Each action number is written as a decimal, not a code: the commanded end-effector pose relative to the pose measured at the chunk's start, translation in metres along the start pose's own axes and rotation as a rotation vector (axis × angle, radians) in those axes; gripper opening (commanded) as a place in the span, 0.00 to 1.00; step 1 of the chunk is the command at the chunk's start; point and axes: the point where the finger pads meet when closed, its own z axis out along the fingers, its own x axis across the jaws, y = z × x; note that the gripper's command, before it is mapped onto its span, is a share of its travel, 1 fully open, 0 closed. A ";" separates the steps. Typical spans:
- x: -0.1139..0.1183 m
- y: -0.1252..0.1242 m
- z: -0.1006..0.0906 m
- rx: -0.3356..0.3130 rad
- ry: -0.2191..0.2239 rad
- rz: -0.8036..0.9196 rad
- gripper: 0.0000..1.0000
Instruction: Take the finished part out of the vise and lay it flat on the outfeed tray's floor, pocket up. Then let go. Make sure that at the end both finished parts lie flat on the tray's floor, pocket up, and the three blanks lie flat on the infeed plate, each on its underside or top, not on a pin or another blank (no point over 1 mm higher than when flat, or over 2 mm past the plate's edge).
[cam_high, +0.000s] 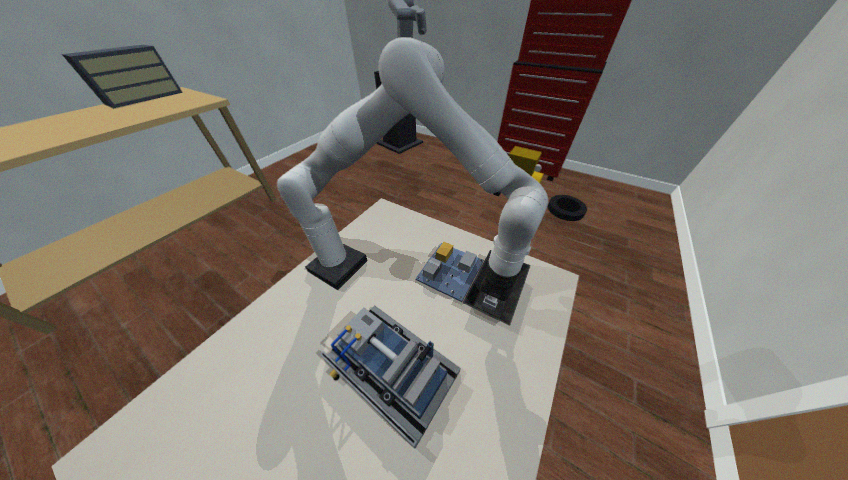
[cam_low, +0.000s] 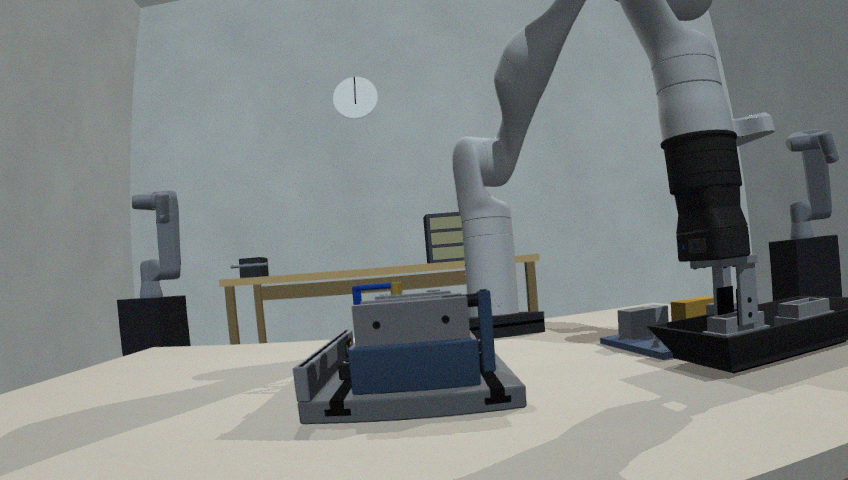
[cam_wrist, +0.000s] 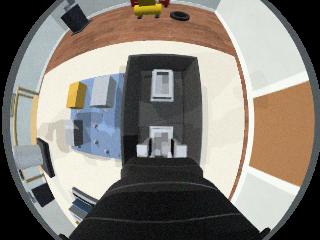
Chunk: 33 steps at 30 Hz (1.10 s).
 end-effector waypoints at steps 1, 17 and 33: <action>0.001 0.000 -0.001 0.000 0.003 0.000 0.00; 0.001 0.000 -0.001 0.000 0.003 0.000 0.00; 0.001 0.000 -0.001 0.000 0.003 0.000 1.00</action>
